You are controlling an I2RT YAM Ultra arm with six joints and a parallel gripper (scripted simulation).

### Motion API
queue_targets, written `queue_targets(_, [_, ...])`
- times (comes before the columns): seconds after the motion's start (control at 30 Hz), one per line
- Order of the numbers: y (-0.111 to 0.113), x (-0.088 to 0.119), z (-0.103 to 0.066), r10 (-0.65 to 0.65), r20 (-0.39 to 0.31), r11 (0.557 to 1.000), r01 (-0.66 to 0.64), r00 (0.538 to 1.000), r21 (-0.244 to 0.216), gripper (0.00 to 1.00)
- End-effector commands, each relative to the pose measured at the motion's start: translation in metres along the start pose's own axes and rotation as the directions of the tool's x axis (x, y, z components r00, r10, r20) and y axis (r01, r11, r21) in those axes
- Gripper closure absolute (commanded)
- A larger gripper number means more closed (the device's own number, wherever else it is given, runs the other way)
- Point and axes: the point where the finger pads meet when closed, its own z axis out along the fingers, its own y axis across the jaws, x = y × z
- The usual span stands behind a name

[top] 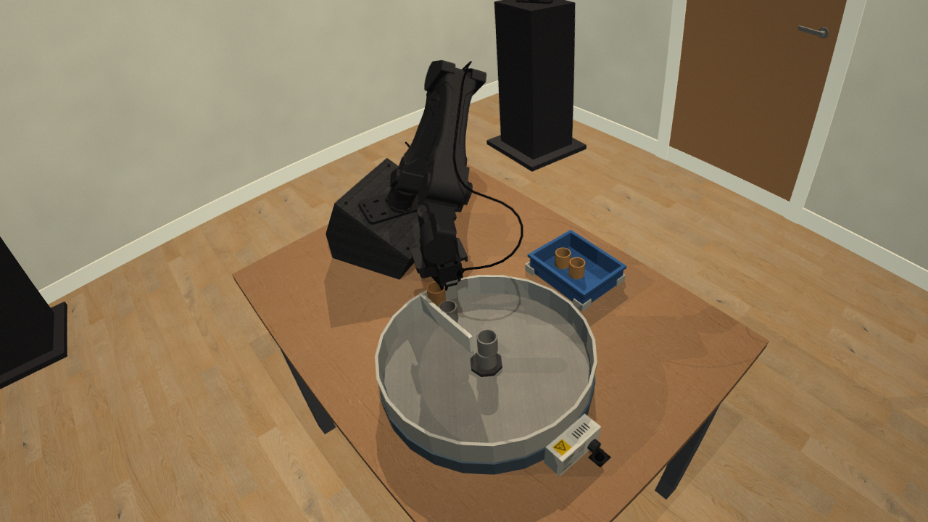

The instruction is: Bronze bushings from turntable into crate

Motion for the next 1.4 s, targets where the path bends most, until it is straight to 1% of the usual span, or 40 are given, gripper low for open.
queue_targets(0.0, [-0.001, -0.011, -0.034, -0.022, 0.043, 1.0, 0.021, 0.999, 0.016, 1.0])
queue_targets(0.03, [-0.001, -0.011, -0.039, -0.022, 0.043, 1.0, 0.021, 0.999, 0.016, 1.0])
queue_targets(0.1, [-0.001, -0.011, -0.039, -0.022, 0.043, 1.0, 0.021, 0.999, 0.016, 1.0])
queue_targets(0.13, [-0.003, -0.01, -0.044, -0.022, 0.04, 0.999, 0.021, 0.999, 0.03, 1.0])
queue_targets(0.23, [0.001, -0.01, -0.059, -0.023, 0.043, 1.0, 0.022, 0.999, 0.014, 1.0])
queue_targets(0.33, [0.001, -0.009, -0.073, -0.023, 0.043, 1.0, 0.022, 0.999, 0.015, 1.0])
queue_targets(0.53, [0.001, -0.008, -0.091, -0.023, 0.043, 1.0, 0.022, 0.999, 0.016, 1.0])
queue_targets(0.8, [0.001, -0.008, -0.098, -0.023, 0.043, 1.0, 0.022, 0.999, 0.016, 1.0])
queue_targets(1.37, [0.001, -0.01, -0.098, -0.026, 0.048, 1.0, 0.025, 0.999, 0.018, 1.0])
